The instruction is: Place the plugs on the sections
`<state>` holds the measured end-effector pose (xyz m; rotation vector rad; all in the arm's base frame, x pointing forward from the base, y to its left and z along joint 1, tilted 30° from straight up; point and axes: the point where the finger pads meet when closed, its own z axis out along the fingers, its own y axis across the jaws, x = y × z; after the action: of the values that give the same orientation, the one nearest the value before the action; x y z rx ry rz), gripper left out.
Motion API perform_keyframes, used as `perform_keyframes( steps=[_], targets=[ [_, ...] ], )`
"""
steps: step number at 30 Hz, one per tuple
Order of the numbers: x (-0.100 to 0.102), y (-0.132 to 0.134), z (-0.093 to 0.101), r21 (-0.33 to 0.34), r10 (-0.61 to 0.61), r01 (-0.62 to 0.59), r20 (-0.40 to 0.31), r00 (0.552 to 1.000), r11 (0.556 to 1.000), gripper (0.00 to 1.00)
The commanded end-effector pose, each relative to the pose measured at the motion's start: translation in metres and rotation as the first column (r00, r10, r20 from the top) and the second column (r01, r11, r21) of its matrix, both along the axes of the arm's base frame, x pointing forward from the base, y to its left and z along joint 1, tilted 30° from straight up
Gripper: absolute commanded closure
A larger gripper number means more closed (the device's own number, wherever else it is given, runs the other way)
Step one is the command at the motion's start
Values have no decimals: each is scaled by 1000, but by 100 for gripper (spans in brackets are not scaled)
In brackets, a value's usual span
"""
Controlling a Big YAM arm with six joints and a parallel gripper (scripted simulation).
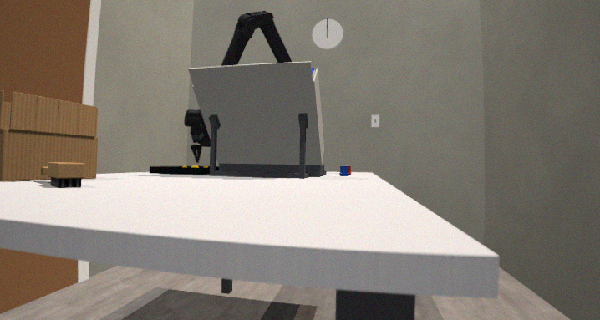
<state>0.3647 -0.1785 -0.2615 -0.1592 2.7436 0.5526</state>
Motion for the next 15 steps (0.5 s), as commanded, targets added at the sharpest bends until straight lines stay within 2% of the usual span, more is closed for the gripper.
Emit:
perform_keyframes(
  steps=[1,15],
  targets=[
    [3,11,-9,7,6,-6,-6,1000,1000,20],
    [2,14,-11,-6,-6,6,9,1000,1000,20]
  ],
)
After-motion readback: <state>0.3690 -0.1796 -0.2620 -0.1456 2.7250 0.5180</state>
